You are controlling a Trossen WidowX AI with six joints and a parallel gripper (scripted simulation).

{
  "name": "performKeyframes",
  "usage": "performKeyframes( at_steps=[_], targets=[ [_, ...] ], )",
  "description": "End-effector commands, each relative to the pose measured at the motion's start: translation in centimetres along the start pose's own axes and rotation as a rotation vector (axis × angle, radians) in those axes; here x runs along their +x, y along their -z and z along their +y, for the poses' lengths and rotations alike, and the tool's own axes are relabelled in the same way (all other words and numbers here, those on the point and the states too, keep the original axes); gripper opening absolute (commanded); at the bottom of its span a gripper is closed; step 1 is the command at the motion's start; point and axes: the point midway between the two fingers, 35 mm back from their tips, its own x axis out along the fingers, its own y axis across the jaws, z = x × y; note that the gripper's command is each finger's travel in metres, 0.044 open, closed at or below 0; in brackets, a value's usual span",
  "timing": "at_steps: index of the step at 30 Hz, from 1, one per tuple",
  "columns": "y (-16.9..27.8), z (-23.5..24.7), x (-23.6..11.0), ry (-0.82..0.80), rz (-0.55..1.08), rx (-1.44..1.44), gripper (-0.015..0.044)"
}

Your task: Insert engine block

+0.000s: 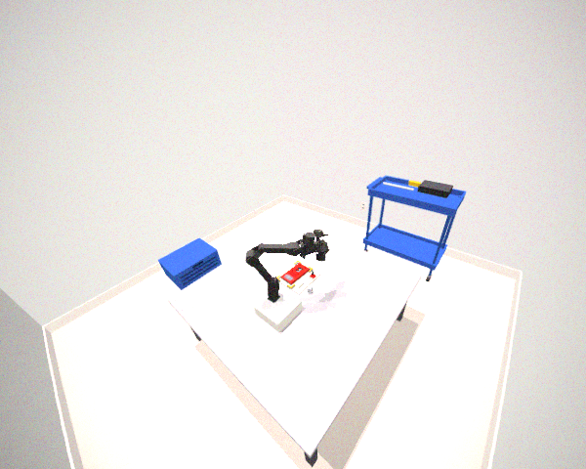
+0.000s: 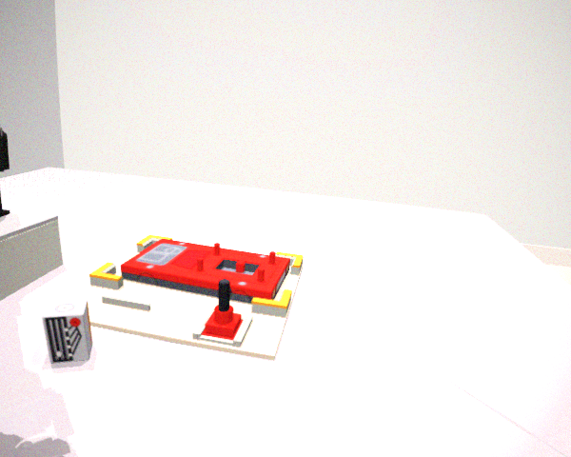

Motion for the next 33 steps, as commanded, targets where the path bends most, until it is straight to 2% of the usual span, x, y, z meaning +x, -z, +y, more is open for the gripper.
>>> performKeyframes(
  at_steps=[1,17,33],
  targets=[
    [0.8,-2.8,1.2,0.116,0.025,0.005,0.0440],
    [5.5,-12.2,2.2,0.531,0.183,-0.036,0.0440],
    [10.6,-19.5,-0.8,0.943,0.423,-0.146,0.0440]
  ],
)
